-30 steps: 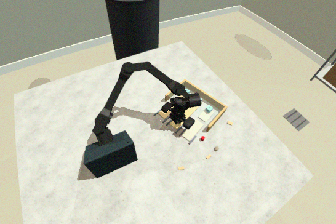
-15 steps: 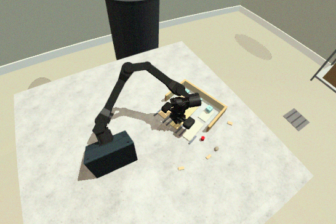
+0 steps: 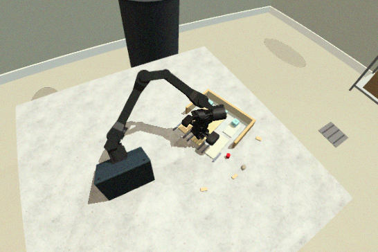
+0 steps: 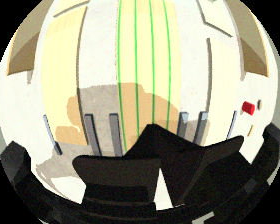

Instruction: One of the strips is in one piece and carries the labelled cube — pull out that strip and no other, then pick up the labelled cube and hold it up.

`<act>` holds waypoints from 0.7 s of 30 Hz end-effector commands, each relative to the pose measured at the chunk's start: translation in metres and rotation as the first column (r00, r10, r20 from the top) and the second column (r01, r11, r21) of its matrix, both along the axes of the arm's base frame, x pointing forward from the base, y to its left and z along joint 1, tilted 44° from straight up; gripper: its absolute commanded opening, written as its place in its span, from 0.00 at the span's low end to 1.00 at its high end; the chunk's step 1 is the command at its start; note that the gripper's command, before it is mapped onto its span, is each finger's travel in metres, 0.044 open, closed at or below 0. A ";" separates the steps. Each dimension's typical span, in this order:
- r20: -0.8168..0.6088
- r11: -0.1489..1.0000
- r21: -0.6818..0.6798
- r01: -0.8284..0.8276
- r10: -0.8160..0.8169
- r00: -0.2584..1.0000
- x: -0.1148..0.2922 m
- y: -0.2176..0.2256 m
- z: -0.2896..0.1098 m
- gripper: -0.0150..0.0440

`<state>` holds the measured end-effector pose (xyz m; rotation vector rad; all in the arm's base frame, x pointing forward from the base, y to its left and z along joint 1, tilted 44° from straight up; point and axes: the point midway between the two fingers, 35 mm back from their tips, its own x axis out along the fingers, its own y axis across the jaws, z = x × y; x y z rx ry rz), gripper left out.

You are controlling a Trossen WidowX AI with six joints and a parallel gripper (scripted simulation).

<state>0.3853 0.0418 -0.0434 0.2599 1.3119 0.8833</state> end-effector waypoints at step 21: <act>-0.008 1.000 0.006 0.001 -0.001 1.000 -0.012 -0.001 -0.007 0.25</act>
